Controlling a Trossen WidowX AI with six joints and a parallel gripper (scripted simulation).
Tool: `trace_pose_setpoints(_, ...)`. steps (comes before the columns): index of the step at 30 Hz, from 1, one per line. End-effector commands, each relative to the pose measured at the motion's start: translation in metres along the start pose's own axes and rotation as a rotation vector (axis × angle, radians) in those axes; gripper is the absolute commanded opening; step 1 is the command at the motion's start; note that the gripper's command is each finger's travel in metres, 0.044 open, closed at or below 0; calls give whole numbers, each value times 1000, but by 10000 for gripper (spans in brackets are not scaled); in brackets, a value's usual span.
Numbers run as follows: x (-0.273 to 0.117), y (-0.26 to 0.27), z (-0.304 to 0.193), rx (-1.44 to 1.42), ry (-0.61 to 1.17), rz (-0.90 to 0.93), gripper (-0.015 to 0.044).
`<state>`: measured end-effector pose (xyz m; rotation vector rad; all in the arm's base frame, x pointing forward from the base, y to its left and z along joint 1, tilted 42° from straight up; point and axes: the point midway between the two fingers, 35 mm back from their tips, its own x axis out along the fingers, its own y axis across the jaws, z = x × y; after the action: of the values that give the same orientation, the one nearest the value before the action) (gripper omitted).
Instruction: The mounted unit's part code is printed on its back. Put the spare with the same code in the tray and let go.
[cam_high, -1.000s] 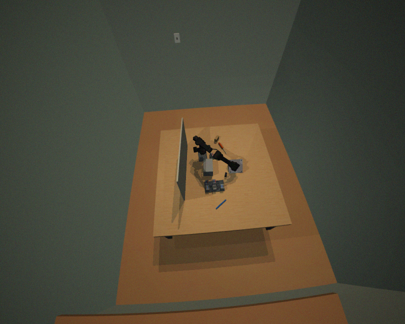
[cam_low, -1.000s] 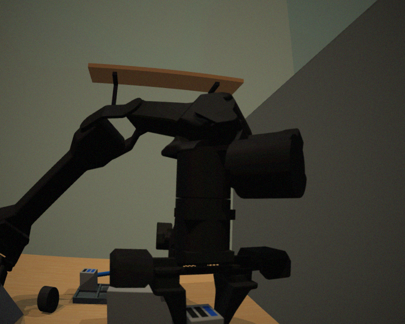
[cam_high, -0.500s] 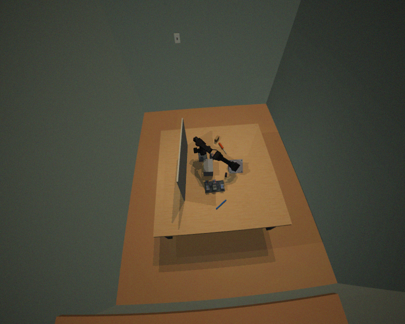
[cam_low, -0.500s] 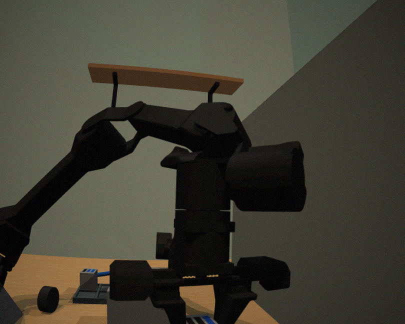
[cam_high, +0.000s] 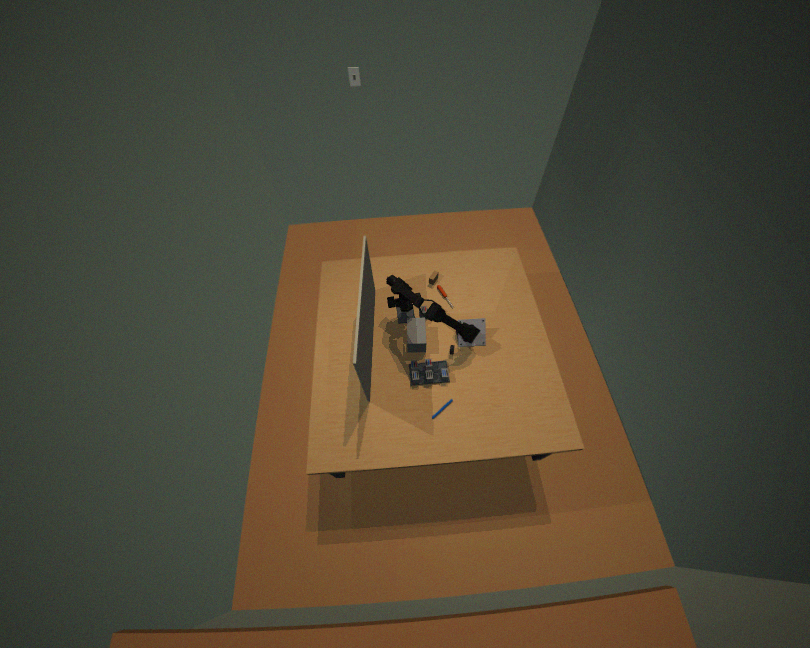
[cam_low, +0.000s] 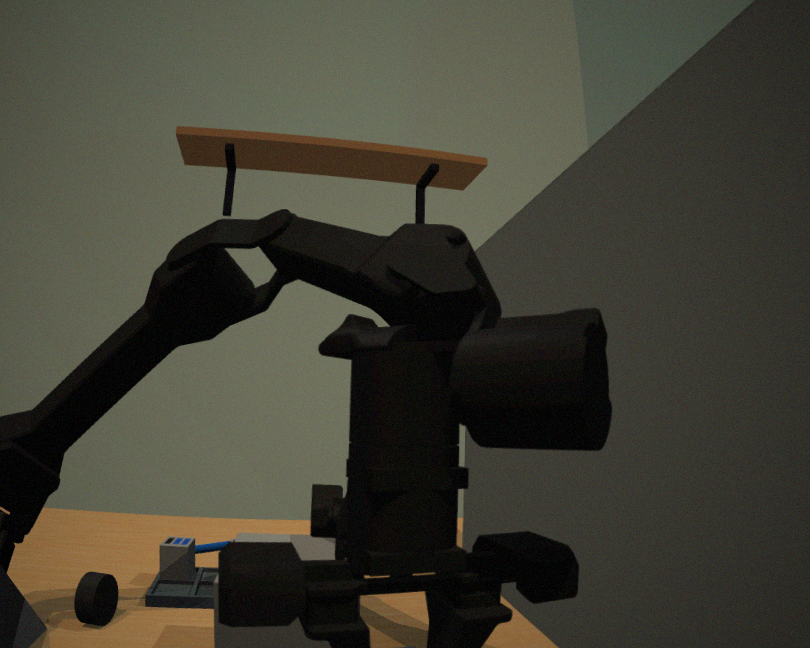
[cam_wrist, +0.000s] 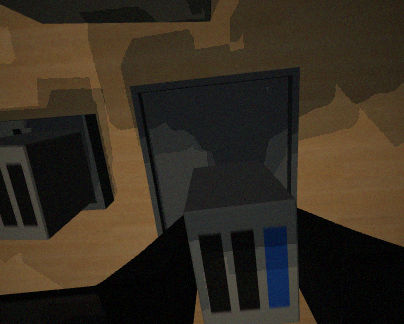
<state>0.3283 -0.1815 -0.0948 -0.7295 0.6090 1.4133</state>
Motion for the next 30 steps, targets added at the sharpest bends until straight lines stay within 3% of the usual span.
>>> trace_pose_setpoints(1,4,1,1,6,-6,-3,0)
trace_pose_setpoints(30,27,3,3,5,-8,-3,0)
